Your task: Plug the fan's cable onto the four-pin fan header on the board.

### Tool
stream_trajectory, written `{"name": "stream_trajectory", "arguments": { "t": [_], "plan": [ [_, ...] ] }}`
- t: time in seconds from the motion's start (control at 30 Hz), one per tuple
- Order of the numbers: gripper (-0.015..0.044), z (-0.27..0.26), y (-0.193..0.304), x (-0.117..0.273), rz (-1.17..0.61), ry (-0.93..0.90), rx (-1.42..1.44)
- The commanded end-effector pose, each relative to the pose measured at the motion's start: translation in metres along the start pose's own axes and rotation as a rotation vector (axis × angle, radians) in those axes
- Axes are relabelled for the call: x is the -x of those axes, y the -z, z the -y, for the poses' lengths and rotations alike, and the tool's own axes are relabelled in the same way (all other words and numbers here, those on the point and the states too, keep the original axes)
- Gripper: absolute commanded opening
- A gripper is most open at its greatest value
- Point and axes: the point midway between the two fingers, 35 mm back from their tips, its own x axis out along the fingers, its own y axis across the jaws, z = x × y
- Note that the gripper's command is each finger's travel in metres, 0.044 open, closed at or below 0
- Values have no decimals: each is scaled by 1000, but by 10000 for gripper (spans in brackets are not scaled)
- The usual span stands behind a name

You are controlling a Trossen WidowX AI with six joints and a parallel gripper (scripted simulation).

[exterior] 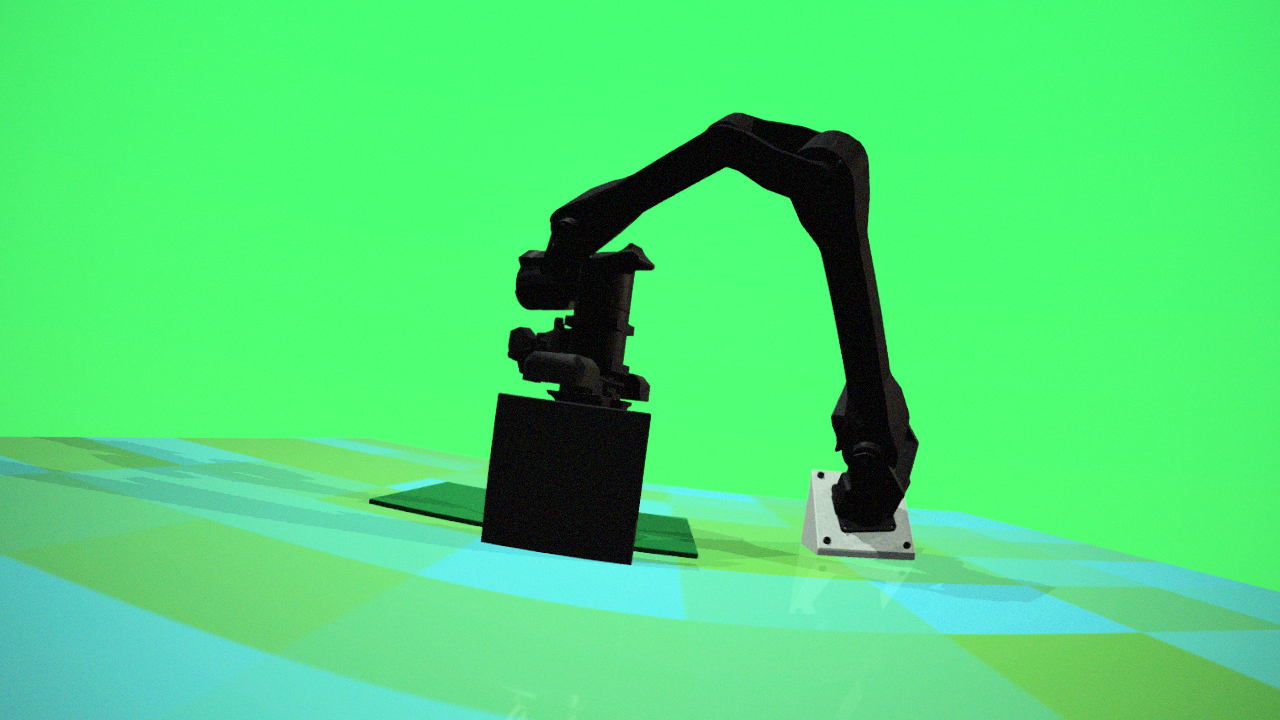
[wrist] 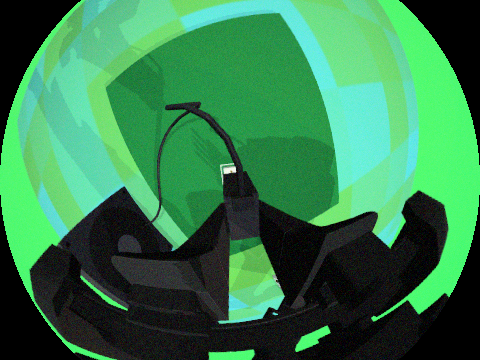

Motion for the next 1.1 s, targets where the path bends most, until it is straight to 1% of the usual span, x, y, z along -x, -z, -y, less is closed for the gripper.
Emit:
{"name": "stream_trajectory", "arguments": {
  "t": [0.0,0.73,0.9,1.07],
  "plan": [
    [0,-1,1,1,3,-3,-7],
    [0,-2,7,2,3,-3,-8],
    [0,-2,8,-18,3,-4,-7],
    [0,-2,8,-20,3,-4,-7]
  ]
}}
